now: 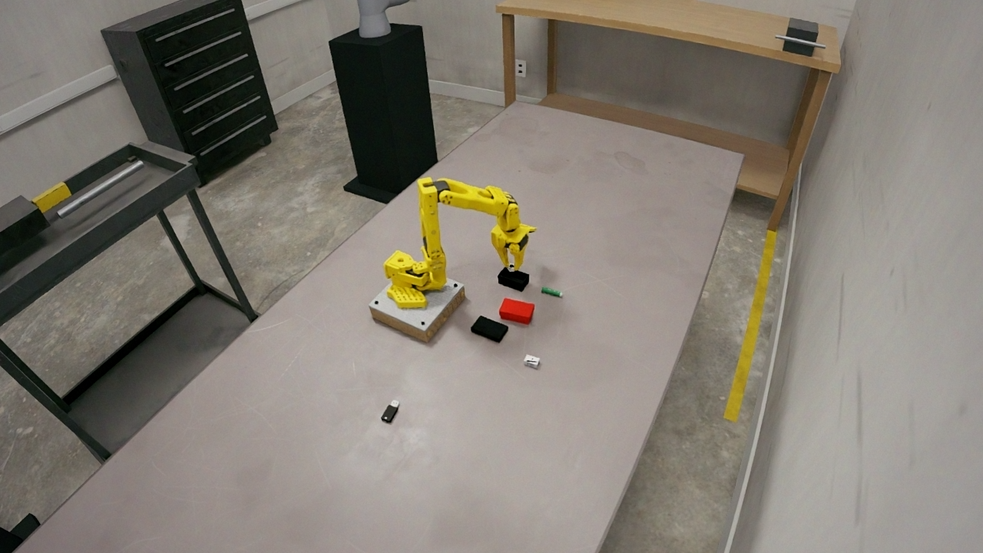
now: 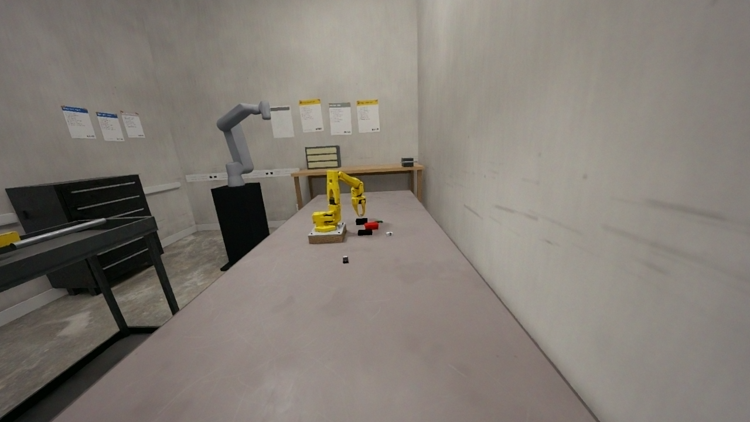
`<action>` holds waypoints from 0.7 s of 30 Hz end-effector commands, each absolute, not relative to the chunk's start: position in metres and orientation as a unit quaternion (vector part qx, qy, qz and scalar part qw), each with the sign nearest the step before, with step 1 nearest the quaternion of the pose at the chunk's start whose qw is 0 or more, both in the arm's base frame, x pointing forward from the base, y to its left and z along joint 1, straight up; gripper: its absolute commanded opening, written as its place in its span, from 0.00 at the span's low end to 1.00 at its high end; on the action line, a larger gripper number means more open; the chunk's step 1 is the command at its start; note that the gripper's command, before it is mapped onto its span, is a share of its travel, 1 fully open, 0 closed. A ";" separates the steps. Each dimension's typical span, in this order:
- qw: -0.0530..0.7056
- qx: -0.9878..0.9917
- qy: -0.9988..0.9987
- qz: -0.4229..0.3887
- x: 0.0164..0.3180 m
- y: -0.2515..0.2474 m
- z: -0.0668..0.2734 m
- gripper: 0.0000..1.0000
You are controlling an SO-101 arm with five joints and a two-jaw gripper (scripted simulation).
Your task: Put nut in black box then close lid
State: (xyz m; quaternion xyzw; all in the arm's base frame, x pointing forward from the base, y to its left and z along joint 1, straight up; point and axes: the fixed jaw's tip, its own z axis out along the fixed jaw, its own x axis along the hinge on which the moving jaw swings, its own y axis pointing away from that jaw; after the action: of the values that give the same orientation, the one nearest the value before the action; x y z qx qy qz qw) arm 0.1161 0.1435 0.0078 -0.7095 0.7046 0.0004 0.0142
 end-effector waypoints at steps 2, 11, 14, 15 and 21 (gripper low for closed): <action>0.001 -0.710 0.705 0.000 0.112 0.141 0.002 0.07; 0.001 -0.710 0.705 0.000 0.112 0.141 0.000 0.07; 0.001 -0.710 0.705 0.000 0.112 0.141 -0.001 0.07; 0.001 -0.710 0.705 0.000 0.112 0.141 -0.001 0.07; 0.001 -0.710 0.705 0.000 0.112 0.141 -0.002 0.07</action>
State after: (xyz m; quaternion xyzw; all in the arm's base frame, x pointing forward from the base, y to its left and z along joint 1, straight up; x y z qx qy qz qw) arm 0.1162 0.1436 0.0034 -0.7095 0.7046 0.0004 0.0141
